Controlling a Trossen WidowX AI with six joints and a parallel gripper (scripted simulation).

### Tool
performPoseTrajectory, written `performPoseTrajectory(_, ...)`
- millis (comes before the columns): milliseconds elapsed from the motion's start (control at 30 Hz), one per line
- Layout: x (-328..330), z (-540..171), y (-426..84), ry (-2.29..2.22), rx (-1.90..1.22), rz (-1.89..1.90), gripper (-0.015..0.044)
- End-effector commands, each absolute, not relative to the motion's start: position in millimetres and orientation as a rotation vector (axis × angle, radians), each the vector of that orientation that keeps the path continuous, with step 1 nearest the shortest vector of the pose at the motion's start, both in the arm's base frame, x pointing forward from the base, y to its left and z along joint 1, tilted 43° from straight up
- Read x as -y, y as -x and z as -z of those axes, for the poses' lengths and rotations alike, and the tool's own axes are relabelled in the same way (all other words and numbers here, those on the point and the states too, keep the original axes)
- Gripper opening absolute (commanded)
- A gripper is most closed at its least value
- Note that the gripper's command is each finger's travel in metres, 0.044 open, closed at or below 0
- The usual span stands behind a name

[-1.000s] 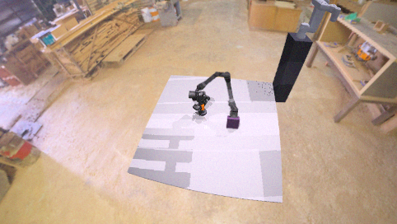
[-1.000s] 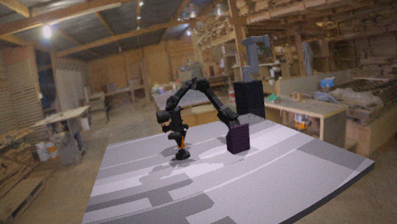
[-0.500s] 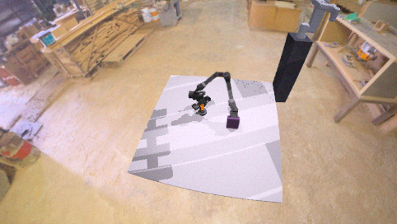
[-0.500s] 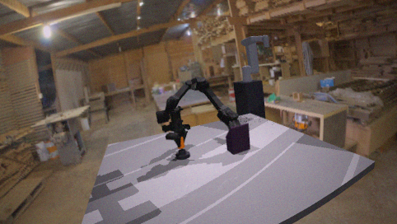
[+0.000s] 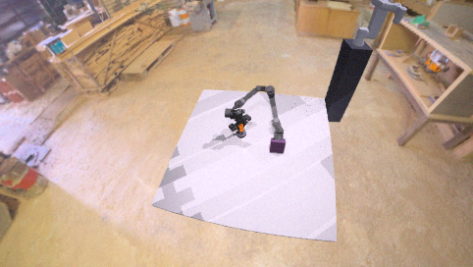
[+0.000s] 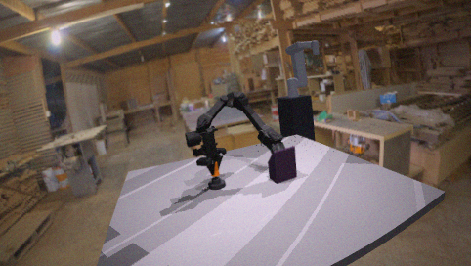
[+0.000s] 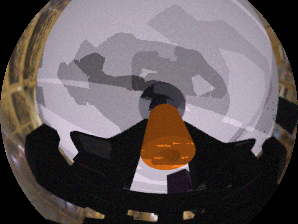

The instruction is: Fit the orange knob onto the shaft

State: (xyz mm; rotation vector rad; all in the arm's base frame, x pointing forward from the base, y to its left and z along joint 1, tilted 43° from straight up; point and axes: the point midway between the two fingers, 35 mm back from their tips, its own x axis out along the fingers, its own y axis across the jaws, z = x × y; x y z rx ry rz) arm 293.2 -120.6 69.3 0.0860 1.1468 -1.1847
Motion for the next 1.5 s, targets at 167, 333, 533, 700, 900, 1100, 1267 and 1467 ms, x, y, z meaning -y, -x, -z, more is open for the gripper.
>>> performPoseTrajectory(167,119.3,-73.2,-295.0,-0.155,-1.090,1.236,0.0000)
performPoseTrajectory(333,120.5,-71.3,-296.3,-0.248,-1.015,1.304,0.0000)
performPoseTrajectory(533,120.7,-70.1,-295.4,-0.248,-1.015,1.304,0.0000)
performPoseTrajectory(700,120.3,-70.3,-294.0,-0.248,-1.015,1.304,0.0000)
performPoseTrajectory(900,121.8,-69.4,-294.2,-0.248,-1.015,1.304,0.0000)
performPoseTrajectory(1100,120.8,-69.9,-294.6,-0.248,-1.015,1.304,0.0000)
performPoseTrajectory(1267,118.8,-71.9,-296.0,-0.255,-1.009,1.308,0.0000)
performPoseTrajectory(1467,119.3,-71.4,-296.4,-0.399,-0.885,1.406,0.0000)
